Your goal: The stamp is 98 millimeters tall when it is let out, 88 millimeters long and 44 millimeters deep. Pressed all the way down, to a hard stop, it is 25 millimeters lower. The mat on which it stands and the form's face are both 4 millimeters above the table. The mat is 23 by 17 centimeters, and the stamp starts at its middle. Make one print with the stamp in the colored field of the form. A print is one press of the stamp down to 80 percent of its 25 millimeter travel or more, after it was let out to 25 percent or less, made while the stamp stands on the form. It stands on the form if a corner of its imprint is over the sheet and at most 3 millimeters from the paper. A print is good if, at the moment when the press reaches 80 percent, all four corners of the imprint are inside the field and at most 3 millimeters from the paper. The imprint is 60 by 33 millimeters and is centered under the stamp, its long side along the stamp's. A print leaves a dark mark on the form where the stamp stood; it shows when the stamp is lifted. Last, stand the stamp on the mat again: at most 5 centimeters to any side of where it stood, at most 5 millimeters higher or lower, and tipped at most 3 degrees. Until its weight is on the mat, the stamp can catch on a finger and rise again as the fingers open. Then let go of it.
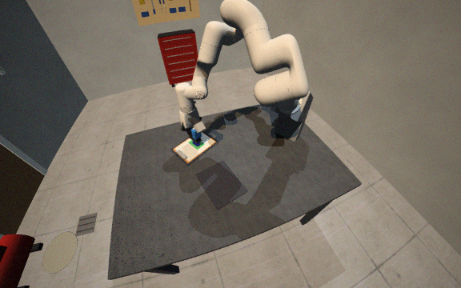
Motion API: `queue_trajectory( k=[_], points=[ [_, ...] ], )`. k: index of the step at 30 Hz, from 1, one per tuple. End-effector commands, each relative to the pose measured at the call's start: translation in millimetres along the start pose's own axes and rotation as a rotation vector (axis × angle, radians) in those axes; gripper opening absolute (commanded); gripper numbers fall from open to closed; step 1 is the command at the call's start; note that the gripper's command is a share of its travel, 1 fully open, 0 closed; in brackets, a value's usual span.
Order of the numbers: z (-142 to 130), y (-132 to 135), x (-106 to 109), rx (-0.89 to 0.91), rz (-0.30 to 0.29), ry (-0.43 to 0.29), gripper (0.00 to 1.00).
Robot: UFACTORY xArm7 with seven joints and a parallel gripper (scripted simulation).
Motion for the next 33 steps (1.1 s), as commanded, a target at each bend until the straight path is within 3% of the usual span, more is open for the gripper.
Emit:
queue_trajectory(
  k=[1,15,17,18,33],
  points=[
    [6,5,2,-0.011,-0.002,-0.004,0.27],
    [135,80,0,-0.269,0.0,-0.002,0.27],
    [135,80,0,-0.269,0.0,-0.002,0.27],
    [160,94,-1,-0.29,0.002,0.002,0.27],
    [271,159,5,-0.382,0.0,-0.003,0.27]
  ],
)
Point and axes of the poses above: the point where the finger pads meet when closed, its own x axis back along the fingers, its own y axis across the jaws, z = x × y, the point moved 4 cm from there along x, back along the fingers, and after that the axes turned 13 degrees about x, right-handed, at the moved point
